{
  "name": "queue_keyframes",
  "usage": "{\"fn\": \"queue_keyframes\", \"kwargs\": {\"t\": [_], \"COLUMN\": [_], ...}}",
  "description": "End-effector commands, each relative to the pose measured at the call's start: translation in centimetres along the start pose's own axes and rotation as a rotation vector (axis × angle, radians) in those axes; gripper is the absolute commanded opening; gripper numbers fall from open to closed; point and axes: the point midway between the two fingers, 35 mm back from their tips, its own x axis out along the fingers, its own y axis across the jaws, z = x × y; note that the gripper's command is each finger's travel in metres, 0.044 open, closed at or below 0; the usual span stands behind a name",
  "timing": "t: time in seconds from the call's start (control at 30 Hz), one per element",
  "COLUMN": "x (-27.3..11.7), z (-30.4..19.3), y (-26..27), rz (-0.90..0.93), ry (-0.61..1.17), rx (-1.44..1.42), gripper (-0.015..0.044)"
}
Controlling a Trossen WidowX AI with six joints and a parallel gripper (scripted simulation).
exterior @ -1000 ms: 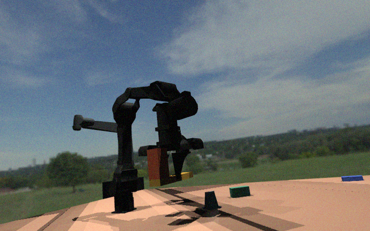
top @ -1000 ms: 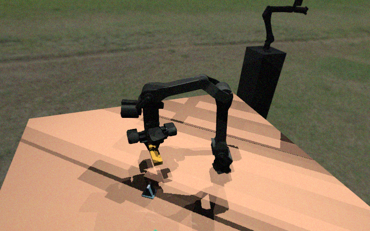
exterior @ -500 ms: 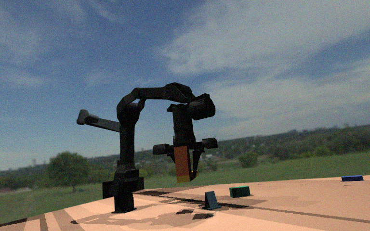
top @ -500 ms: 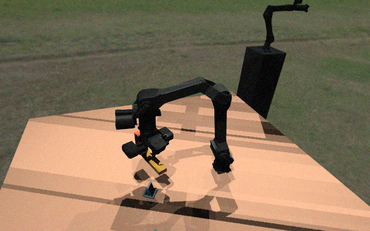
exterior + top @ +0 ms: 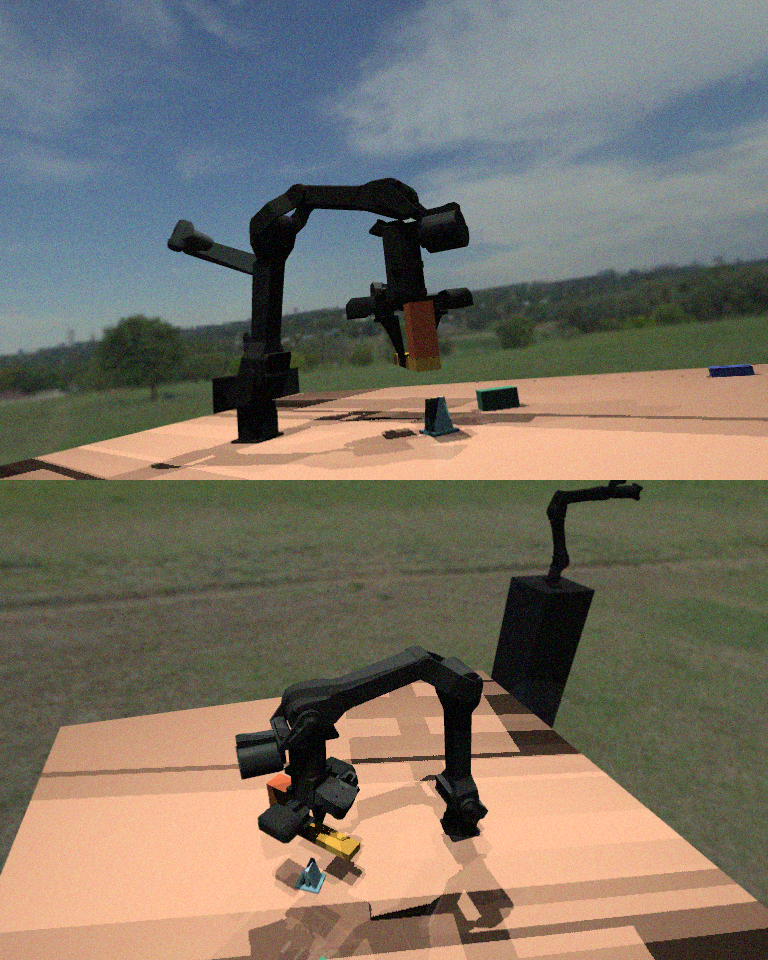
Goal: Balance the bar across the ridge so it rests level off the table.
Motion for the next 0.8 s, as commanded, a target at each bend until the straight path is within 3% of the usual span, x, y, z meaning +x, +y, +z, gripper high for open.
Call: {"fn": "queue_keyframes", "kwargs": {"t": [0.0,0.27,0.77], "x": [-0.2,-0.2,1.7], "z": [1.4,3.9,4.0], "y": [-1.2,-2.0,-2.0], "rz": [-0.006,-0.007,-0.007], "ry": [0.002,0.0,0.0], "rx": [-0.114,-0.294,-0.298], "gripper": [0.0,0.0,0.0]}}
